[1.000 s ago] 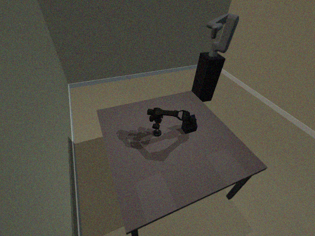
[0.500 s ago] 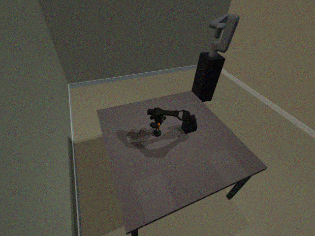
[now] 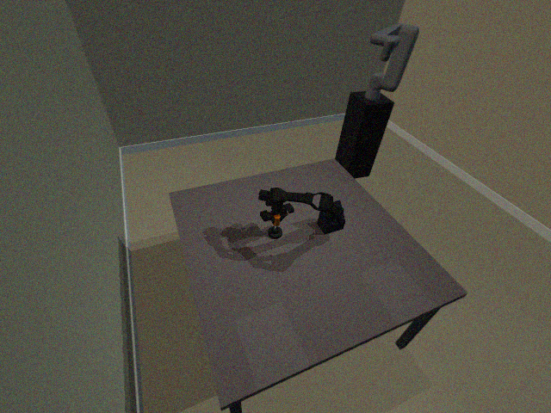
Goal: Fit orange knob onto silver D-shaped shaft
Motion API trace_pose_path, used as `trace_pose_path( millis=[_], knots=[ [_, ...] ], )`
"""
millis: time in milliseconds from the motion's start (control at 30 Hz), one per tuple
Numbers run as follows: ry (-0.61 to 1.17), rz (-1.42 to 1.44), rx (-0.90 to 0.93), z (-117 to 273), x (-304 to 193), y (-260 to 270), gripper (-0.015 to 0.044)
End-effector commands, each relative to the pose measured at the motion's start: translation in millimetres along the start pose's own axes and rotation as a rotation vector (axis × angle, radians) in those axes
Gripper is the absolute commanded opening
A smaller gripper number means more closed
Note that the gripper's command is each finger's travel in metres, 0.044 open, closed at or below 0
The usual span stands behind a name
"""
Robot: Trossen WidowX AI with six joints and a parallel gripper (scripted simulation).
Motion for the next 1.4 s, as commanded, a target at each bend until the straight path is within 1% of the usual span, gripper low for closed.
trace_pose_path(
  millis=[0,633,800,1033,1367],
  knots=[
    [-0.004,-0.077,0.001,1,2,-2,0.0],
    [-0.003,-0.576,0.002,1,2,2,0.0],
    [-0.003,-0.581,0.002,-3,1,4,0.0],
    [-0.002,-0.581,0.002,-25,1,5,0.0],
    [-0.002,-0.571,0.002,-19,1,5,0.0]
  ],
)
Point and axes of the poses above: the point midway between the two fingers, 35 mm back from their tips, its own z axis back along the fingers, its own y axis across the jaws, x = y × z, the point moved 1 cm from there along z, back along the fingers, and after that the axes turned 1 degree about z, right-handed, at the moved point
